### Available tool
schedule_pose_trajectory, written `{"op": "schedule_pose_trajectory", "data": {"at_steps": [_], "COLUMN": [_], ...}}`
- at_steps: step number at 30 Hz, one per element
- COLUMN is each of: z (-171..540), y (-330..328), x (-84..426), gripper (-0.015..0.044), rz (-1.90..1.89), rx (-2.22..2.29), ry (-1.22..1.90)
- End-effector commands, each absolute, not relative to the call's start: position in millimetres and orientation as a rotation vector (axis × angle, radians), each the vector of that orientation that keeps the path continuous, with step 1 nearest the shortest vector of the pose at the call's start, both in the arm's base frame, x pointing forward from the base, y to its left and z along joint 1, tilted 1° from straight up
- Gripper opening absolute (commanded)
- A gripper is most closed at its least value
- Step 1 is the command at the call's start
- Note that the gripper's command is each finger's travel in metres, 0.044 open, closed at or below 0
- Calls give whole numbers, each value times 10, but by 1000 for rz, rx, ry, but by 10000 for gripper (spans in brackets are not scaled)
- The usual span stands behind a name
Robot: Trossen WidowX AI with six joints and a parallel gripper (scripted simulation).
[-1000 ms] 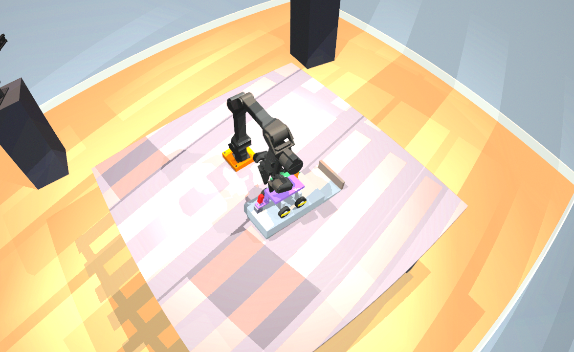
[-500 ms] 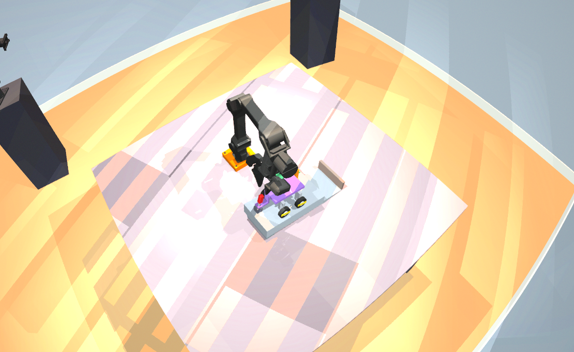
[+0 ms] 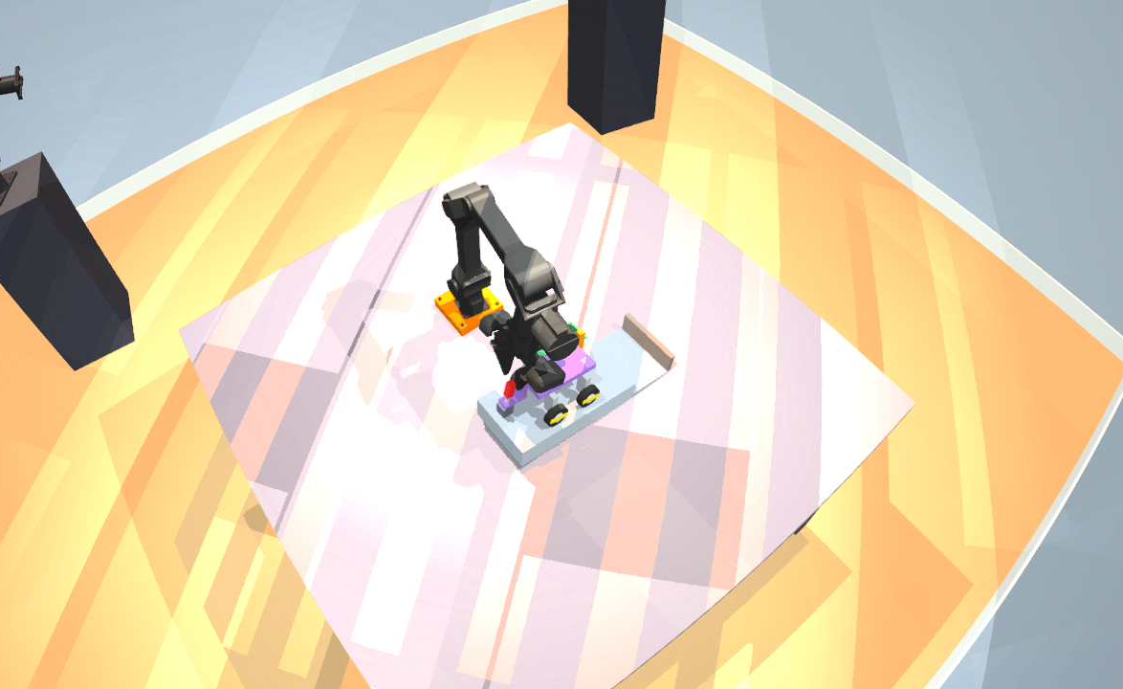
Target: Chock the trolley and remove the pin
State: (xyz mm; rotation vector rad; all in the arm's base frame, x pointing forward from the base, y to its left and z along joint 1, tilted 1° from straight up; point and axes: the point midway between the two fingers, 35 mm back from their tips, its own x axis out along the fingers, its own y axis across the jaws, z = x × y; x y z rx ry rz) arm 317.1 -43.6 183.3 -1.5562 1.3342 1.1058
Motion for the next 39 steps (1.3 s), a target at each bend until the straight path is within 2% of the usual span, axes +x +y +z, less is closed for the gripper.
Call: {"op": "schedule_pose_trajectory", "data": {"at_steps": [1,31,36,39], "z": [1804,1425,1457,1457], "y": [-457,-579,-567,-567], "x": [3168,3196,3196,3196], "gripper": [190,190,59,39], "rz": [1104,1103,1099,1099], "rx": [-1563,-1564,-1560,-1560], "ry": [1333,1334,1333,1333]}}
